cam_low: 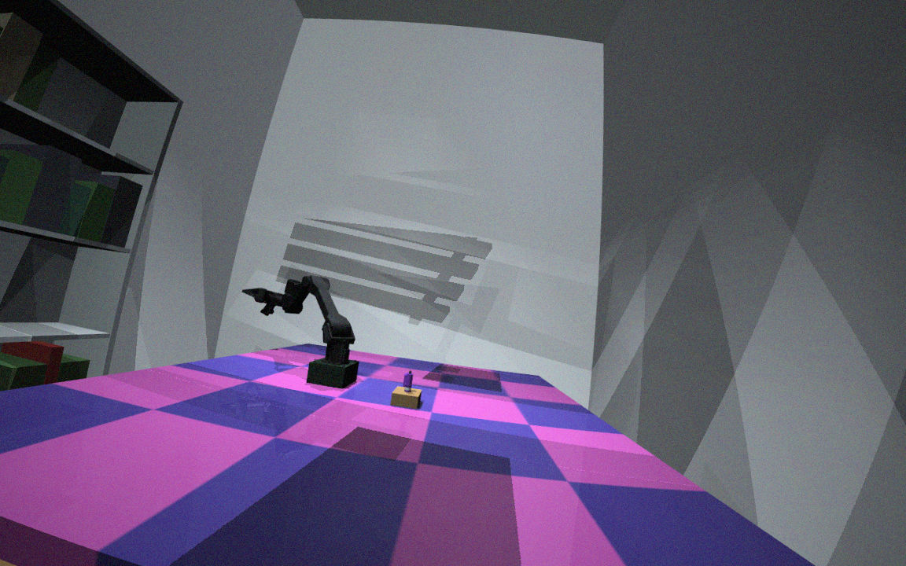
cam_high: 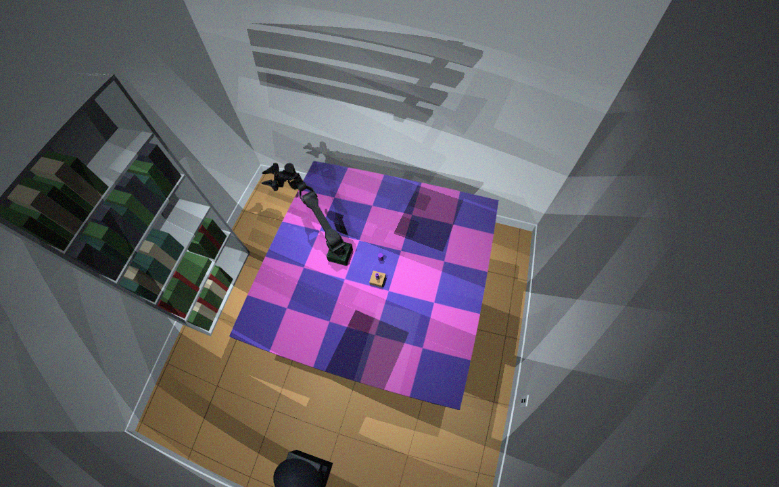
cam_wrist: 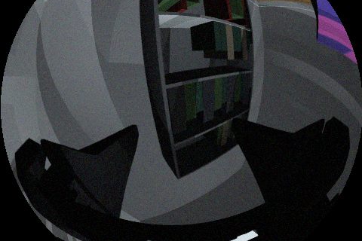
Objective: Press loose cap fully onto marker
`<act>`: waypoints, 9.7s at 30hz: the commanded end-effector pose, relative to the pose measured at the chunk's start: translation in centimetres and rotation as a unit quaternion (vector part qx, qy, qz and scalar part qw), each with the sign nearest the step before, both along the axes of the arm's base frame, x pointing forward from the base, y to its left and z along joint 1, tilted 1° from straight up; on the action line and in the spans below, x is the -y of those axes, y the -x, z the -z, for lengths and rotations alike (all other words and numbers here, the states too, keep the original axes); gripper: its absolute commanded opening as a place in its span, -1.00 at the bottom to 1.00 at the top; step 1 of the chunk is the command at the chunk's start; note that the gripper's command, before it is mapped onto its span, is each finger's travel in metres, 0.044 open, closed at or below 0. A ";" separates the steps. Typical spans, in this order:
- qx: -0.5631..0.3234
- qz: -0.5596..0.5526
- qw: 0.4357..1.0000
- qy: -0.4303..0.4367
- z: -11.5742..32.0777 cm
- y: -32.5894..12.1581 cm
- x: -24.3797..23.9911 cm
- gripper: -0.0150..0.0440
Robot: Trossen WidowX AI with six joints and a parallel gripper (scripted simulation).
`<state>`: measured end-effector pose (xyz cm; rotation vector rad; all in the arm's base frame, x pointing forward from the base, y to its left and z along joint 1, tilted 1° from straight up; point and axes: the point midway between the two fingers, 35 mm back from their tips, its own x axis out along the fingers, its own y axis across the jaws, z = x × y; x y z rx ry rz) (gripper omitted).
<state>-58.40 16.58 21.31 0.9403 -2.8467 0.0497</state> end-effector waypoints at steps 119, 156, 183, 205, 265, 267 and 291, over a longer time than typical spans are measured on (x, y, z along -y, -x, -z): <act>-0.749 -0.311 -0.574 0.111 18.2 -80.9 7.5 0.33; -0.749 -0.311 -0.574 0.111 22.9 -80.9 7.6 -0.07; -0.749 -0.311 -0.574 0.111 17.3 -80.9 7.6 -0.49; -0.752 -0.312 -0.569 0.114 15.3 -83.3 11.2 -0.49; -0.753 -0.306 -0.573 0.108 14.8 -85.7 20.3 -0.49; -0.753 -0.306 -0.573 0.108 15.2 -85.7 20.3 -0.49; -0.753 -0.306 -0.573 0.108 17.6 -85.5 20.3 -0.49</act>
